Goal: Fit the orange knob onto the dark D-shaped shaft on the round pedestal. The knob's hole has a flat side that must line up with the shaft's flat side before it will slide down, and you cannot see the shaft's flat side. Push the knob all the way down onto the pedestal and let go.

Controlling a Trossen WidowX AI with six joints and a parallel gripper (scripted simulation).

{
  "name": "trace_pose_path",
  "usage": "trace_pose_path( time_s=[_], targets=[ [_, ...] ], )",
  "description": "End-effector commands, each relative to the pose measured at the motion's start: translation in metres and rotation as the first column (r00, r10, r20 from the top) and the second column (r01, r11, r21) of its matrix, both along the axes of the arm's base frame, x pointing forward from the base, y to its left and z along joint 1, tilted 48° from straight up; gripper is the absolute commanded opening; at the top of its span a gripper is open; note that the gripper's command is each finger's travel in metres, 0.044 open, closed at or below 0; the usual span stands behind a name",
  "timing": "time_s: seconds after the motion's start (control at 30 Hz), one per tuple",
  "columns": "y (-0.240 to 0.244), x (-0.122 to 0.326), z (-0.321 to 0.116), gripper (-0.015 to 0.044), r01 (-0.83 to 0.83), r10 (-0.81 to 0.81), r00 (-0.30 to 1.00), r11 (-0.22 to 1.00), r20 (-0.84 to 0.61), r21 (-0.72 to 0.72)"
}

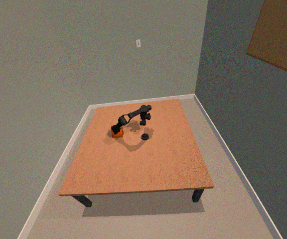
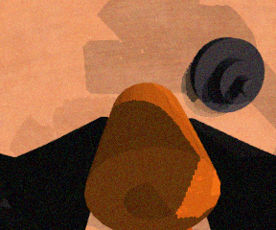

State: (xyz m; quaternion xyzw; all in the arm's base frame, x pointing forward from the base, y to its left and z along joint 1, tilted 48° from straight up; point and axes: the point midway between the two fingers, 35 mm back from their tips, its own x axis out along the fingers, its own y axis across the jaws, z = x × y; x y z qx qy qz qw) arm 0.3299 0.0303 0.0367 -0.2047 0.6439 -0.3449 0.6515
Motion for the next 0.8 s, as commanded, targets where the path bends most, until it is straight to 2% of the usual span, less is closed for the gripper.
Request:
trace_pose_path(
  time_s=[0.0,0.77],
  targets=[
    [-0.008,0.001,0.008,0.0000,-0.014,0.014,1.000,1.000,0.006,-0.002],
    [-0.073,-0.010,0.044,0.0000,-0.008,0.008,1.000,1.000,0.007,-0.024]
  ],
)
